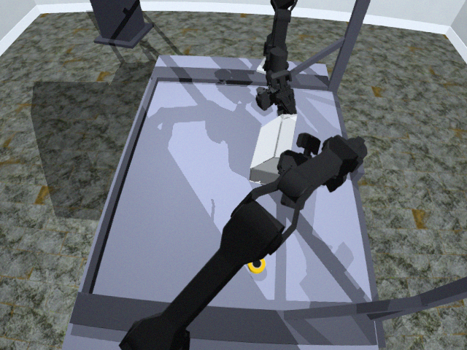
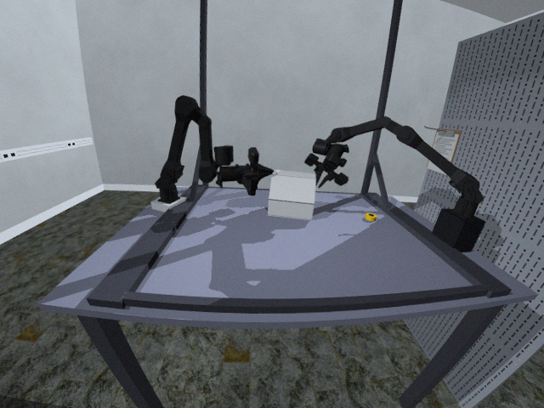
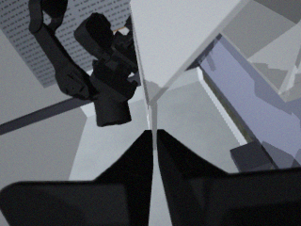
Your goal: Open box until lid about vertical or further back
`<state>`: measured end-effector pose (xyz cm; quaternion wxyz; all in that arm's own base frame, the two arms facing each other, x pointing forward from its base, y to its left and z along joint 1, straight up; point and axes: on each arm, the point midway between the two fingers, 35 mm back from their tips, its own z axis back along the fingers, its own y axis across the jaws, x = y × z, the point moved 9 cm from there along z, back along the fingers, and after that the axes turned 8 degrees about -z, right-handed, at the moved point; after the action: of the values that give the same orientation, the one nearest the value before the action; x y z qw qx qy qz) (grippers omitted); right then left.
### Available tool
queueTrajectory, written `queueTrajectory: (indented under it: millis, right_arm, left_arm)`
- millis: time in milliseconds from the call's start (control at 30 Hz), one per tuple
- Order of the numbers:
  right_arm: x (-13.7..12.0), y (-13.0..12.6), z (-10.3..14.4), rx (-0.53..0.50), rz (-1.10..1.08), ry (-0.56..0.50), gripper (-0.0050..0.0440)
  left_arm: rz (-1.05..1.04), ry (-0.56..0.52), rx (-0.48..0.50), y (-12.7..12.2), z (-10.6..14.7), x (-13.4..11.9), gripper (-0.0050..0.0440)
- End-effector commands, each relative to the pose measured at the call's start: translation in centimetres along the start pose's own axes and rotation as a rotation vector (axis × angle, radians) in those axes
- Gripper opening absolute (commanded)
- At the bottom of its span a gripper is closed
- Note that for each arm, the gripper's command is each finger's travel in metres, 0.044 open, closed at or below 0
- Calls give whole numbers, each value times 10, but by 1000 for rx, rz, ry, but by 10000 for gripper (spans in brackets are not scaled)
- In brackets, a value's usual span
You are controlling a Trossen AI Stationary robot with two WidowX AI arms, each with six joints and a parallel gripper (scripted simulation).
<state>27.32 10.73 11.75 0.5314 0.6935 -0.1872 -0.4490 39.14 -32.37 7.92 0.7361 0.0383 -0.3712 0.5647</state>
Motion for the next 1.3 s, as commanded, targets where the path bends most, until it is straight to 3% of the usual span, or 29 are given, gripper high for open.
queueTrajectory:
  millis: [0, 900, 1267]
  right_arm:
    - [-2, 4, -1, 16, 4, 10, 10]
    - [-2, 4, -1, 16, 4, 10, 10]
    - [-2, 4, -1, 16, 4, 10, 10]
  left_arm:
    - [18, 1, -17, -9, 4, 6, 60]
    - [18, 0, -21, -16, -4, 6, 60]
    - [24, -2, -15, -11, -19, -6, 60]
